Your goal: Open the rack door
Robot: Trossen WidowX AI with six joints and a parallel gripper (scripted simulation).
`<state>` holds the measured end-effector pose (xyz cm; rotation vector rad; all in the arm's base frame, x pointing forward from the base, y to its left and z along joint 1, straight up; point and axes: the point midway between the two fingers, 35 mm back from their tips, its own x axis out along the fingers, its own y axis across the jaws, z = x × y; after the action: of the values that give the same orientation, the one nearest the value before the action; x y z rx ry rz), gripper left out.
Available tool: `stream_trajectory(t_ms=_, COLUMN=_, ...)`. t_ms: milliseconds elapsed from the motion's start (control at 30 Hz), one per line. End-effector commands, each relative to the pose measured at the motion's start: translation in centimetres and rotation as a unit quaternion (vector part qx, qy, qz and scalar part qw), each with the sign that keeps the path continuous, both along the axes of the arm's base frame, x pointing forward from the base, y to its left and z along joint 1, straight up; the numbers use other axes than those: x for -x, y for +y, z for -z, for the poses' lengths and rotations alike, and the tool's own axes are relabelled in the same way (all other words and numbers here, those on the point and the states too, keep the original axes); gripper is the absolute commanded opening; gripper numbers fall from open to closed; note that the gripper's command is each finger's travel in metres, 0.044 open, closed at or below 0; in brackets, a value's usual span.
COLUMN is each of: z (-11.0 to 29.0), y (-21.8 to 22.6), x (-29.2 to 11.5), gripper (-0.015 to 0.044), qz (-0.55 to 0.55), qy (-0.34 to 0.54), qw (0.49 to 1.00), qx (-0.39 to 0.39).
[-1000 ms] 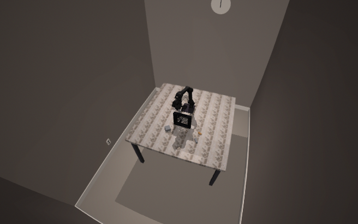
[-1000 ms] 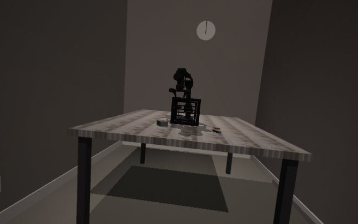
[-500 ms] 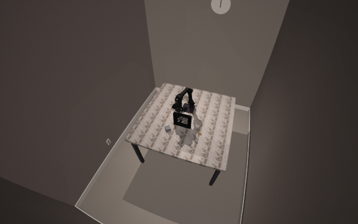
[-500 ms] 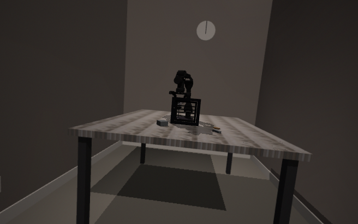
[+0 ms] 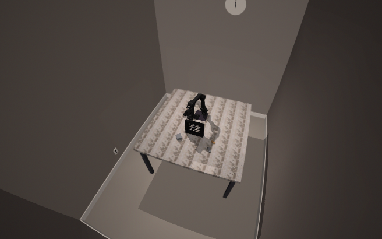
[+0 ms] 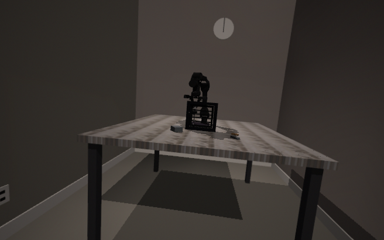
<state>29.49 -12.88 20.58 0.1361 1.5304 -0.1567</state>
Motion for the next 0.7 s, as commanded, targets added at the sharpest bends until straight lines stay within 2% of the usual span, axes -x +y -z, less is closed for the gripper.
stream_trajectory(t_ms=0, z=0.10, y=0.00, x=0.01, gripper=0.0031, qz=0.001, qy=0.002, qw=1.000, qx=0.000)
stream_trajectory(t_ms=233, z=0.10, y=0.00, x=0.01, gripper=0.0015, qz=0.018, qy=0.001, qw=1.000, qx=-0.001)
stream_trajectory(t_ms=433, z=0.10, y=0.00, x=0.01, gripper=0.0015, qz=0.160, qy=-0.001, qw=0.987, qx=-0.005)
stream_trajectory(t_ms=667, z=0.10, y=0.00, x=0.01, gripper=0.0015, qz=0.327, qy=-0.004, qw=0.945, qx=-0.011)
